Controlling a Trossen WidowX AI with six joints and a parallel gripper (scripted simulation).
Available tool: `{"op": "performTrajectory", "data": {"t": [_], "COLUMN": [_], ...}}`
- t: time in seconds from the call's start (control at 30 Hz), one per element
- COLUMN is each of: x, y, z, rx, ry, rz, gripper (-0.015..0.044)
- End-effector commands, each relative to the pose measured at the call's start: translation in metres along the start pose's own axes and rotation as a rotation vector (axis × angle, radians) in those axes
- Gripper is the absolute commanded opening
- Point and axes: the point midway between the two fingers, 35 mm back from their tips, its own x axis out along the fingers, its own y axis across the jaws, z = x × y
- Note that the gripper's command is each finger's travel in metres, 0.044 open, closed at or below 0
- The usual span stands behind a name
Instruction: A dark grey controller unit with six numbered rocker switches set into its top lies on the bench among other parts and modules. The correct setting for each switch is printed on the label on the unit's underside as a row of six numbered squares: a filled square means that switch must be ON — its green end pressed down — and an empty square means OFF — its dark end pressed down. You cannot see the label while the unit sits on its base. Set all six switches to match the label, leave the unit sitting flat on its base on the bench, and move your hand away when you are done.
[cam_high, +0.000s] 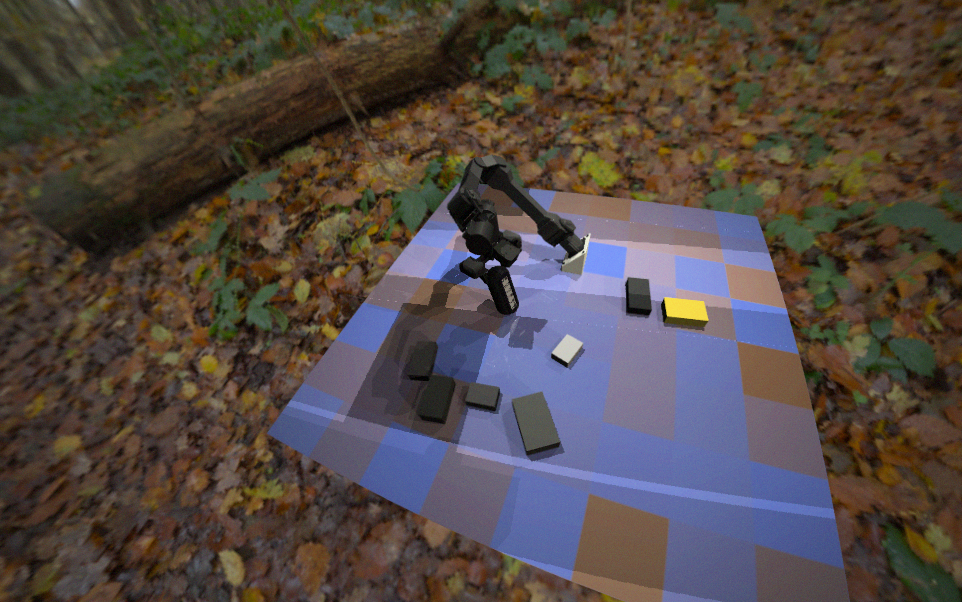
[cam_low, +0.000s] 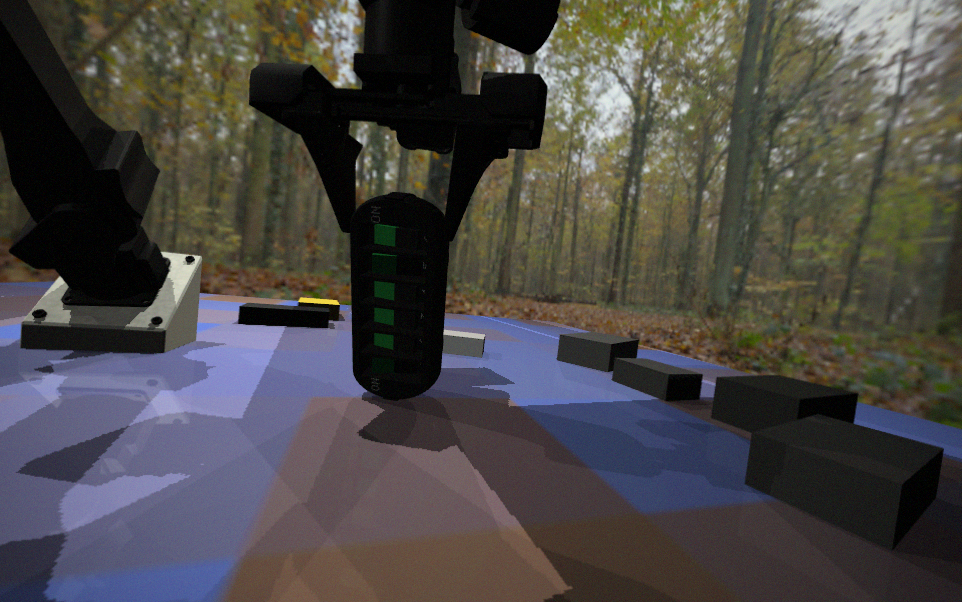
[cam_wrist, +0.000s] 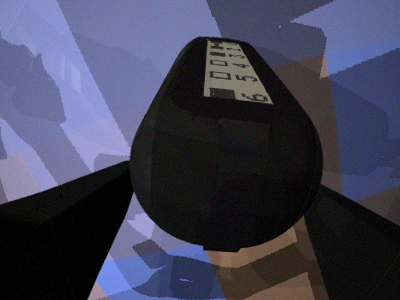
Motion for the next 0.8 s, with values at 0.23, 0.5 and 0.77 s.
{"op": "performTrajectory", "data": {"t": [0.23, 0.5, 0.77], "x": [0.006, 0.007, 0.009], "y": [0.0, 0.0, 0.0], "z": [-0.011, -0.017, -0.023], "rx": [-0.005, -0.005, -0.005], "ry": [0.042, 0.059, 0.06], "rz": [0.01, 0.01, 0.01], "gripper": [0.0338, 0.0338, 0.0338]}}
